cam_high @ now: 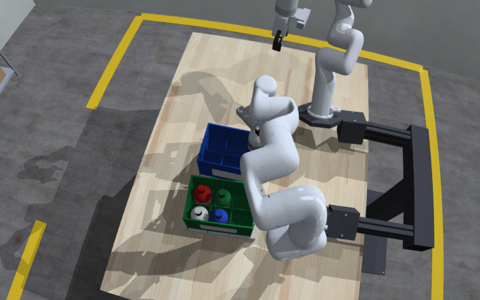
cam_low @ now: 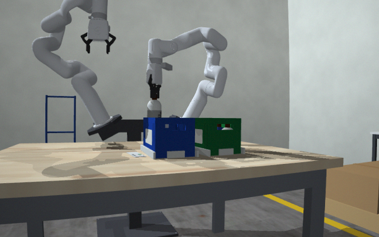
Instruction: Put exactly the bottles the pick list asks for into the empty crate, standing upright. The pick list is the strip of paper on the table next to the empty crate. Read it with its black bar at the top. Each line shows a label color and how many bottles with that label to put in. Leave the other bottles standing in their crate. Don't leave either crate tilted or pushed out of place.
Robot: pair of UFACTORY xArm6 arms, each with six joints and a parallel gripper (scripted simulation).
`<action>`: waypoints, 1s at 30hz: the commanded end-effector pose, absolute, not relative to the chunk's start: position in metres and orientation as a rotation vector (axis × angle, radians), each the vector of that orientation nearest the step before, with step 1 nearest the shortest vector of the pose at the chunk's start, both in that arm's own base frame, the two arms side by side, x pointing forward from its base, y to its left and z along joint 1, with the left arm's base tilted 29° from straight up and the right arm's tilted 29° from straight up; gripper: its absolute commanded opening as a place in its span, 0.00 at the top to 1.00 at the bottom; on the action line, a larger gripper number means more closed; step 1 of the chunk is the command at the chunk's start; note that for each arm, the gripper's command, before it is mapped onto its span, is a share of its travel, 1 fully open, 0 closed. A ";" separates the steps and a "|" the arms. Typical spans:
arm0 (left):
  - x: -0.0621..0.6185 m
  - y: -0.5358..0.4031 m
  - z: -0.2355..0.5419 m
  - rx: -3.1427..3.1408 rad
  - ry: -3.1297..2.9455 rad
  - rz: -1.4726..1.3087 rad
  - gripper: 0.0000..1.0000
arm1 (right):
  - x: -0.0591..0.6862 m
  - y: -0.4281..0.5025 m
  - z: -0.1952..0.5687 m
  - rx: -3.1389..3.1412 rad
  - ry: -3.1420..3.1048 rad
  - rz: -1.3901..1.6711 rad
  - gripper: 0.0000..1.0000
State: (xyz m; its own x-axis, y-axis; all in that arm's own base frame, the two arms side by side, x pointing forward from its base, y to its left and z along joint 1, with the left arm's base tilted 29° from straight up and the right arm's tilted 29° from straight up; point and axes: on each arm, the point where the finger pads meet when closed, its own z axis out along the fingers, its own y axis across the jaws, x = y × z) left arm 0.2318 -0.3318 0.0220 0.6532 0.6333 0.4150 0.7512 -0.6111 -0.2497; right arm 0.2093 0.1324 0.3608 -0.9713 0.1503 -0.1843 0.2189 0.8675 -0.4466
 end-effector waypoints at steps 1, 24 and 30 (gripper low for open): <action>0.233 -0.332 0.020 -2.476 -1.092 -0.403 1.00 | 0.210 0.133 0.361 0.288 2.896 -0.715 0.00; 0.235 -0.323 0.003 -2.476 -1.092 -0.403 1.00 | 0.210 0.133 0.361 0.288 2.896 -0.715 0.00; 0.235 -0.320 -0.002 -2.476 -1.092 -0.403 1.00 | 0.210 0.133 0.361 0.288 2.896 -0.715 0.00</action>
